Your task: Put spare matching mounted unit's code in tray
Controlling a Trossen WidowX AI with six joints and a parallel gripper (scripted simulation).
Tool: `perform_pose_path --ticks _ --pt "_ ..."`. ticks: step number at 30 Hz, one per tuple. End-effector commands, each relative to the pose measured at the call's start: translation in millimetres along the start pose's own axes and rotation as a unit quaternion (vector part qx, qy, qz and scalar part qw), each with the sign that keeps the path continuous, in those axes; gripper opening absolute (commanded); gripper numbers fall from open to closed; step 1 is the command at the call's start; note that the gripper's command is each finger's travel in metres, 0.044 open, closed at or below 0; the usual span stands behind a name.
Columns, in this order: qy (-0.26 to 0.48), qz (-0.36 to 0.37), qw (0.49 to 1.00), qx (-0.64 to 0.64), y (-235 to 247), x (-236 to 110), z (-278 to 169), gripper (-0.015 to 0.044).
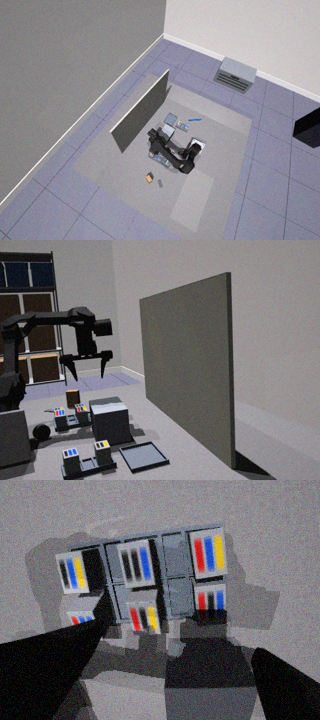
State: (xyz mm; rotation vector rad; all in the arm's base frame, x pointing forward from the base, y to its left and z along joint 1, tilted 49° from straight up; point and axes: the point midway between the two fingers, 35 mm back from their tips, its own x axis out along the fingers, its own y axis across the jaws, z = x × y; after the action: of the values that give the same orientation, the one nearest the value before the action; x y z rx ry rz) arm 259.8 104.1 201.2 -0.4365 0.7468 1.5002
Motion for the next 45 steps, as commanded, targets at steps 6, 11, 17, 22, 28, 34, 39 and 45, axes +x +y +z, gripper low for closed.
perform_pose_path --ticks 6,11,17,22,28,34,39,45 --pt "-0.009 0.013 0.989 -0.144 44 14 11 0.044" --pt "-0.009 0.013 0.989 -0.144 44 16 12 0.0414" --pt "-0.01 0.012 0.989 -0.144 52 51 19 0.03" --pt "-0.01 0.012 0.989 -0.145 52 53 20 0.03" --pt "-0.01 0.012 0.989 -0.145 52 54 20 0.03" --pt "-0.009 0.012 0.989 -0.145 51 62 20 0.03" --pt "-0.008 0.012 0.989 -0.145 50 70 20 0.03" --pt "-0.007 0.012 0.989 -0.145 48 80 20 0.03"
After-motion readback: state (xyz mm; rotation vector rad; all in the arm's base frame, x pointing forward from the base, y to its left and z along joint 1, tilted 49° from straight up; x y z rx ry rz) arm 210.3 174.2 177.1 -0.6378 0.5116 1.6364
